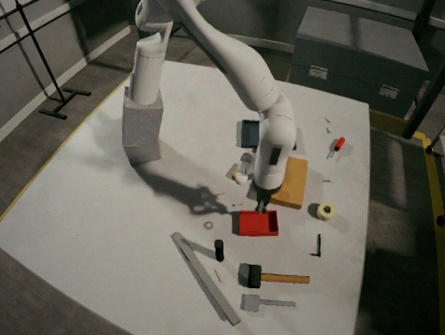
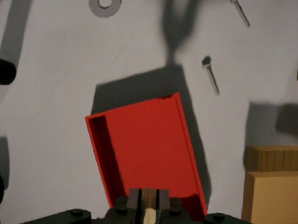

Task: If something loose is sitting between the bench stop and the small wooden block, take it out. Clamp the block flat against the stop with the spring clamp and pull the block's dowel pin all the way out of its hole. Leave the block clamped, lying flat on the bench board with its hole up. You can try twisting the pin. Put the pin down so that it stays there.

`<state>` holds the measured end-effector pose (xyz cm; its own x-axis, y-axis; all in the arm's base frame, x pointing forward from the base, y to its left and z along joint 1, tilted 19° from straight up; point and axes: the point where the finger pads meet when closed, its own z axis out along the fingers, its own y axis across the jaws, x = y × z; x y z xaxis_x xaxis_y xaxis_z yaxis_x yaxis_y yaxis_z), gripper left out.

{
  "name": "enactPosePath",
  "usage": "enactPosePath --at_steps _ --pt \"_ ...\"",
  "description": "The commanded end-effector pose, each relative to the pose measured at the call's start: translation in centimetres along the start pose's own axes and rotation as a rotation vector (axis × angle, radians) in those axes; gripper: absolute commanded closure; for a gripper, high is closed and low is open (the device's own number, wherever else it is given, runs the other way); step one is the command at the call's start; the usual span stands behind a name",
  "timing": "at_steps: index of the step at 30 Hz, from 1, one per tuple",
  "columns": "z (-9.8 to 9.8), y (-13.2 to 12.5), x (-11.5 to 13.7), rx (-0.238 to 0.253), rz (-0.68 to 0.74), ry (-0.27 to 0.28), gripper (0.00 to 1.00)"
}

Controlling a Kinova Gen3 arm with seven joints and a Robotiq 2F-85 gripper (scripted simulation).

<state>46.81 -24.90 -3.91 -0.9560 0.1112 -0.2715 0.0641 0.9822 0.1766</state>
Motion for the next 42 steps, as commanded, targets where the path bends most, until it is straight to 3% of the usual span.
enactPosePath --at_steps 1,42 --pt "0.1 -0.1 -0.1 0.001 0.0 -0.001 0.9" --pt "3.8 -0.1 -0.1 0.001 0.0 -0.001 0.9"
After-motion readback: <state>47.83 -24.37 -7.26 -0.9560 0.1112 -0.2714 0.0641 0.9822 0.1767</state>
